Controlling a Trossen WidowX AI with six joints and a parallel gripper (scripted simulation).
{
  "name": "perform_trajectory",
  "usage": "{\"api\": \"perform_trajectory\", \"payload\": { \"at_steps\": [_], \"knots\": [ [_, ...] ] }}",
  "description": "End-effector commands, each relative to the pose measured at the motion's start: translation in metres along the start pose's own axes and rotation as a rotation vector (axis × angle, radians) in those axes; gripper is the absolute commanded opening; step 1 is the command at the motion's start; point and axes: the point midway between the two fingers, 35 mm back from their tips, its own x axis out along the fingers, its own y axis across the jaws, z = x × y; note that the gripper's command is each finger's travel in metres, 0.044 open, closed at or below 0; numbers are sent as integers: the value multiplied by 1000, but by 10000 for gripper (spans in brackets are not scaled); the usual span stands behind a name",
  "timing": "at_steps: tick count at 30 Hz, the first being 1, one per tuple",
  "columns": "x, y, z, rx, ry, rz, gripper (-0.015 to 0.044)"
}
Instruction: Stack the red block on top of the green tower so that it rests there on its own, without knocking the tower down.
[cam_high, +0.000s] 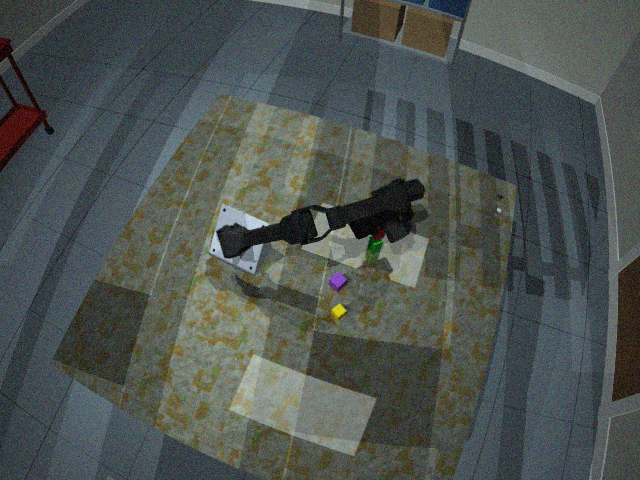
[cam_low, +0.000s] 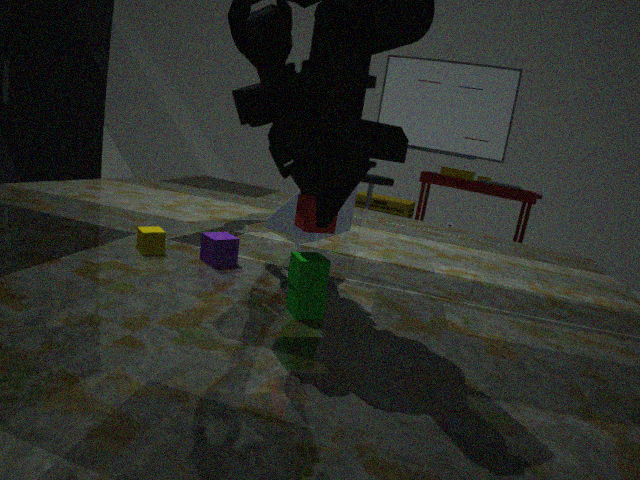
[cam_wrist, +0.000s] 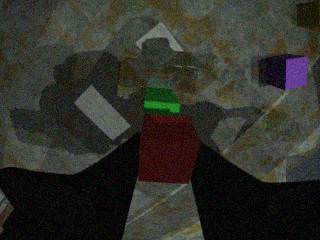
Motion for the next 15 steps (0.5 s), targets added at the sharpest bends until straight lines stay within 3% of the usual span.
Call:
{"api": "perform_trajectory", "payload": {
  "at_steps": [1, 15],
  "knots": [
    [5, 1, 0, -4, -7, 4, 0],
    [29, 1, 0, -3, -8, 3, 0]
  ]
}}
